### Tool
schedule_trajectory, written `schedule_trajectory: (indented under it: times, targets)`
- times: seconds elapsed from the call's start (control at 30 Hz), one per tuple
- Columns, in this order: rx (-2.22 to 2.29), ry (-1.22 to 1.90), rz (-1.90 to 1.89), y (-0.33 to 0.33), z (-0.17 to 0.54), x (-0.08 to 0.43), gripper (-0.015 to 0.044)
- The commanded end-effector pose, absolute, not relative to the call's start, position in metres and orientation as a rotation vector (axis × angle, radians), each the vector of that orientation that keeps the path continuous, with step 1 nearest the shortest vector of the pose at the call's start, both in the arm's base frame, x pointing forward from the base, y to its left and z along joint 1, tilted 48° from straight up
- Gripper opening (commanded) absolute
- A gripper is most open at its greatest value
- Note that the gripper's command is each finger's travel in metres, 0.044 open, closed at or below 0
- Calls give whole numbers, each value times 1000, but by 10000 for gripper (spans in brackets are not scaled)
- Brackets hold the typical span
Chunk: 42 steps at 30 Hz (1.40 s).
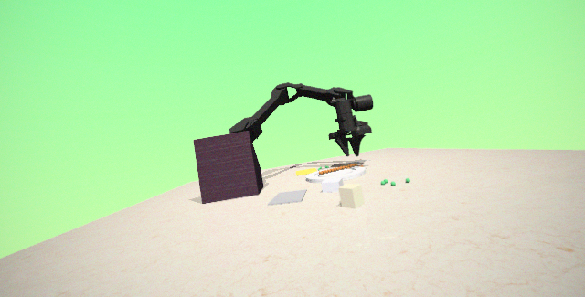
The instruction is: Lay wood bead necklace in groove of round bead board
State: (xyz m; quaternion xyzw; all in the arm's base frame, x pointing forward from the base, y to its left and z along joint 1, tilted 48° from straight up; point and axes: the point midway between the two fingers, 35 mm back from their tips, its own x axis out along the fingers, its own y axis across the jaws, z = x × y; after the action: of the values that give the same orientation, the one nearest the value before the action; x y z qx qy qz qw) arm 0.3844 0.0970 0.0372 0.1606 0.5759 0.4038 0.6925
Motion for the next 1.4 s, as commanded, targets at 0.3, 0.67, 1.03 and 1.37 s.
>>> schedule_trajectory:
  times: [0.3,0.67,1.03,1.37]
  targets:
    - [359,1290,902,105,30,384,250]
    - [362,1295,900,118,18,383,250]
    - [358,1294,907,123,16,383,145]
    - [358,1294,907,123,16,383,0]
